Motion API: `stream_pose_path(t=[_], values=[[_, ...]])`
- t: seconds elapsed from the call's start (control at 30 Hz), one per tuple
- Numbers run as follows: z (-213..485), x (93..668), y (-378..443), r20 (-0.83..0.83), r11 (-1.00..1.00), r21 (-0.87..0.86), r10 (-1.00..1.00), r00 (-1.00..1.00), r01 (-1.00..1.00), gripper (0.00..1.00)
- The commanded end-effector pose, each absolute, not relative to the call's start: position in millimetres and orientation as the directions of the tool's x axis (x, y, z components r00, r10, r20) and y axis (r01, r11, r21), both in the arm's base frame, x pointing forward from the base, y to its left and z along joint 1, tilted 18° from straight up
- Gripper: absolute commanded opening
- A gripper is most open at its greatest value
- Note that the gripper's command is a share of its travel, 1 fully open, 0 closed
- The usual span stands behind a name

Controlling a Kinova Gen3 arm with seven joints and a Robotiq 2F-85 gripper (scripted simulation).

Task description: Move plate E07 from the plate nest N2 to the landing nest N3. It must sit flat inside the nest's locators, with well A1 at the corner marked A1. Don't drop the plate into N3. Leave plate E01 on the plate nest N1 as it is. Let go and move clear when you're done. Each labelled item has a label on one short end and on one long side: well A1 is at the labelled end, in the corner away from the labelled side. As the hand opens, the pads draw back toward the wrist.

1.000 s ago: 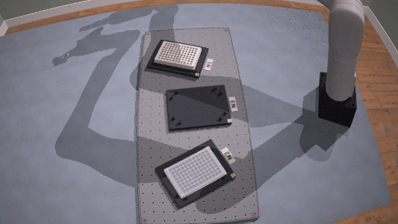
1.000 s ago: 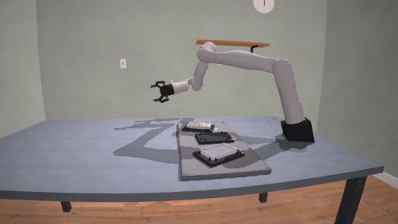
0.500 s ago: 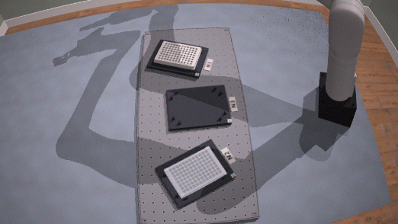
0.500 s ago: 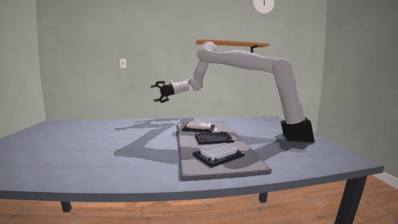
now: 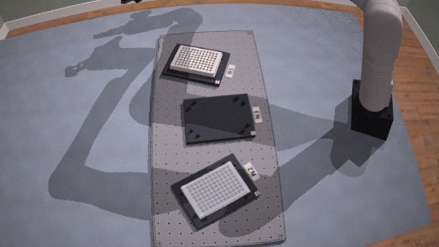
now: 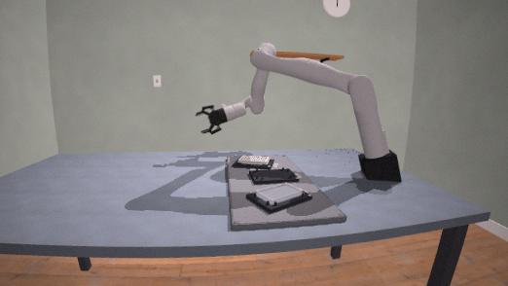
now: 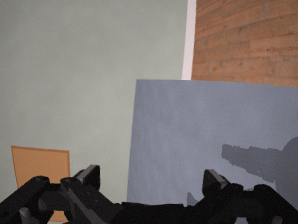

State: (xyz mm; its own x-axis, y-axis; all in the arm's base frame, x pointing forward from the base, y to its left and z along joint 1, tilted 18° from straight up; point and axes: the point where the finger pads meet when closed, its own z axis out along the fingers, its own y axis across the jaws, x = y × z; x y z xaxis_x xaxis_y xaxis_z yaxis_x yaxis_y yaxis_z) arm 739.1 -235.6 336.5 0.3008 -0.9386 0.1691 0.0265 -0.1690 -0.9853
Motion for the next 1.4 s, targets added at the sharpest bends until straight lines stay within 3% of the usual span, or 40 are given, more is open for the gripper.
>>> stream_pose_path(t=[0.0, 1.37], values=[[347, 738, -224, 0.168, -0.165, -0.986, -0.938, 0.304, 0.034, 1.0], [302, 673, -129, -0.039, 0.008, -0.969, -0.992, 0.119, -0.246, 1.0]])
